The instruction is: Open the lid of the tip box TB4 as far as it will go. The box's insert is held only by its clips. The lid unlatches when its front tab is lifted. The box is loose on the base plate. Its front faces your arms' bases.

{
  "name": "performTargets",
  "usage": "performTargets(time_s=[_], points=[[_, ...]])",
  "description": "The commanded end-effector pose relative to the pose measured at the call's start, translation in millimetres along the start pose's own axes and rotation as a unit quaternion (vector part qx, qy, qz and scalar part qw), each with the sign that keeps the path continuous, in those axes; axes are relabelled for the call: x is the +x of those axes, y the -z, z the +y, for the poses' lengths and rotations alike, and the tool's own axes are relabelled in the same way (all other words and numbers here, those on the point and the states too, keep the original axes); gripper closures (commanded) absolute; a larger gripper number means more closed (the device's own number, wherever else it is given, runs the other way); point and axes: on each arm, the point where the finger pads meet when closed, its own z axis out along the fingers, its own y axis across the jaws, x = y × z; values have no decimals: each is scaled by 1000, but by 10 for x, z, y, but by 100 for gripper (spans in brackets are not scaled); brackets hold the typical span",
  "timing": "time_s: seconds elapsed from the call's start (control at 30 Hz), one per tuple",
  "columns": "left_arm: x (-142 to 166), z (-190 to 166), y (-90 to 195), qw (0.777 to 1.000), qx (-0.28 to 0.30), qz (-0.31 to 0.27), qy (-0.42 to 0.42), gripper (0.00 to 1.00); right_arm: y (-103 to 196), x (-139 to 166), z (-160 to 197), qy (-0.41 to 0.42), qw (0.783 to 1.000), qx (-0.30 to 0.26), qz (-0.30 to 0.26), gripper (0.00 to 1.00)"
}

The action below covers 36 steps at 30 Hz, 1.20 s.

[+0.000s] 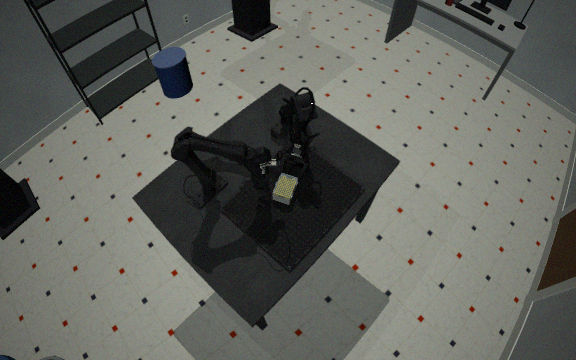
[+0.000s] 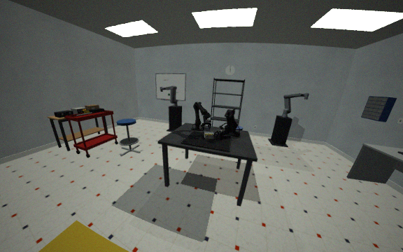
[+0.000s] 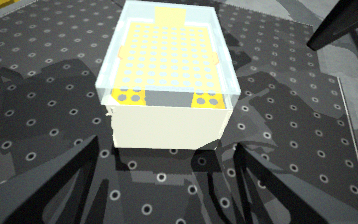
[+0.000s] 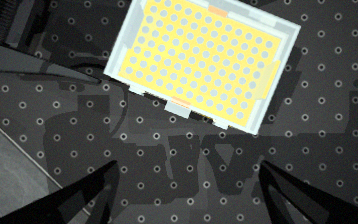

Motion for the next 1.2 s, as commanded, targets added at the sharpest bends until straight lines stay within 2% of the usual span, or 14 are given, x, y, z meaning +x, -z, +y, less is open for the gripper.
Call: performTargets(time_s=[0.0,0.73,1.17], points=[[-16,2,-86,1000,-3,-3,0,0,22,-47,7,-2,1000,0,-7,0],[-18,-10,-381,1000,-4,-6,0,0,22,-47,7,-2,1000,0,-7,0],[-18,-13,-381,1000,-4,-7,-2,0,62,-18,13,-2,1000,3,1,0]])
